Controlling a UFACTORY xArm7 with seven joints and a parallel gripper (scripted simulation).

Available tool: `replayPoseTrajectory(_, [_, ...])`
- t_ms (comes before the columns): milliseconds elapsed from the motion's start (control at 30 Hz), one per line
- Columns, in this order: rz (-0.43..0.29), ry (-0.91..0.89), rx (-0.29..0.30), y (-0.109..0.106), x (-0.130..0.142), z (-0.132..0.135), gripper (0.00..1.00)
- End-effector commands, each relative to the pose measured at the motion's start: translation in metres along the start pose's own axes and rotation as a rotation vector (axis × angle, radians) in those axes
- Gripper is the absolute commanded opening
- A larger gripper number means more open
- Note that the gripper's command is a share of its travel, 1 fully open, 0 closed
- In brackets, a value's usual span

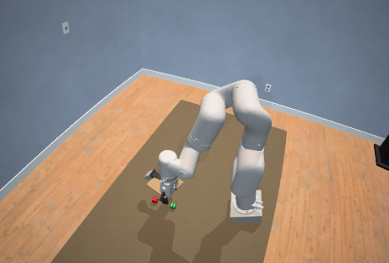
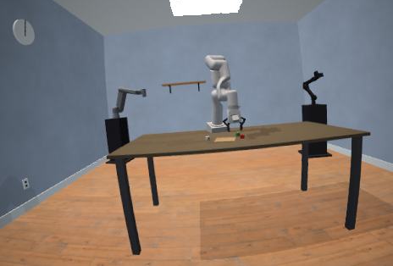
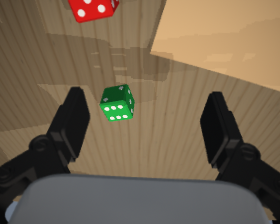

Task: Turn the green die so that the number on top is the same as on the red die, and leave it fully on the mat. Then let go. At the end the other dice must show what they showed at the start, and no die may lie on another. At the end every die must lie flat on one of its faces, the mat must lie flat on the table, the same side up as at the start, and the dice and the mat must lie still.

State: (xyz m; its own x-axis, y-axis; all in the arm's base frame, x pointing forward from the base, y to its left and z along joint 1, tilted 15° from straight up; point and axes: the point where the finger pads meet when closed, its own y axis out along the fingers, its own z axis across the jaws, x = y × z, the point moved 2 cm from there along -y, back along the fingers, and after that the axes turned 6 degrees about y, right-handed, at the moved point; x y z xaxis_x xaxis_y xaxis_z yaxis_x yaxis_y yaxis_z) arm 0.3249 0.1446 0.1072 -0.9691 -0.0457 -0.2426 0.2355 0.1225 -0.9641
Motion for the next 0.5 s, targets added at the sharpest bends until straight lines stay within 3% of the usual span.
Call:
replayPoseTrajectory(0, [0.006,0.006,0.019,-0.0004,0.0031,-0.0183,1.00])
replayPoseTrajectory(467, [0.006,0.006,0.019,-0.0003,0.0043,-0.0220,1.00])
